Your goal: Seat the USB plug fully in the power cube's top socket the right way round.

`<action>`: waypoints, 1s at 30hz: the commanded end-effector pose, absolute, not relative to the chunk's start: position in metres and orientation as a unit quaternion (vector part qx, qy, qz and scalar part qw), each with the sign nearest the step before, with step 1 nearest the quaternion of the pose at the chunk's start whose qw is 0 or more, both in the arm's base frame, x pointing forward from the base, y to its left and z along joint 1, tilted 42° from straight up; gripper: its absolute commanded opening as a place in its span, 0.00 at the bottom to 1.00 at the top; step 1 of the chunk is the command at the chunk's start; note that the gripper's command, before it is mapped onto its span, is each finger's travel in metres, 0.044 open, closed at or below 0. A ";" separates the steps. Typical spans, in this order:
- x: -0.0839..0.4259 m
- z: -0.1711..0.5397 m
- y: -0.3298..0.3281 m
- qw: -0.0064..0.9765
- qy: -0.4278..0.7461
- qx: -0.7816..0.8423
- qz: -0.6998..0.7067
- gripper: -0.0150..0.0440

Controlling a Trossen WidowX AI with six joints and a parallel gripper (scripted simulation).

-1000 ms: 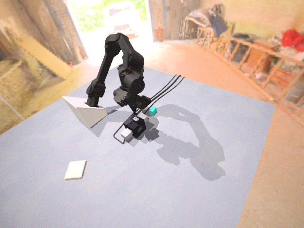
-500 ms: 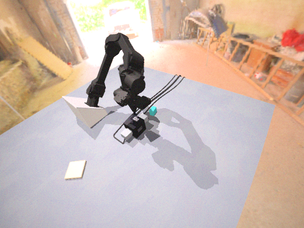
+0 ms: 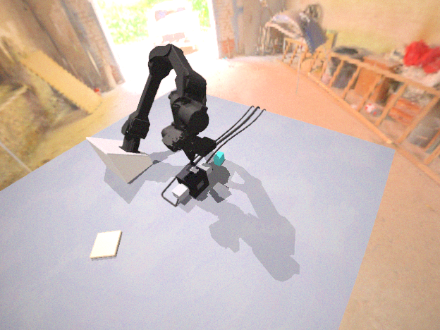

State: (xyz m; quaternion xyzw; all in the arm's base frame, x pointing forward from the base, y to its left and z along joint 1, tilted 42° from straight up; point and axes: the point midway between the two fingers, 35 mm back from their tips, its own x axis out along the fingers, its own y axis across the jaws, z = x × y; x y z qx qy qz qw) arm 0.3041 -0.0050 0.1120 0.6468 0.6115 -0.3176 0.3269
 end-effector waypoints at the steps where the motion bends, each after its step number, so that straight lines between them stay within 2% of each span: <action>1: 0.304 0.111 -0.005 0.329 0.609 0.646 -0.321 0.25; 30: 0.304 0.108 -0.004 0.338 0.604 0.641 -0.333 0.25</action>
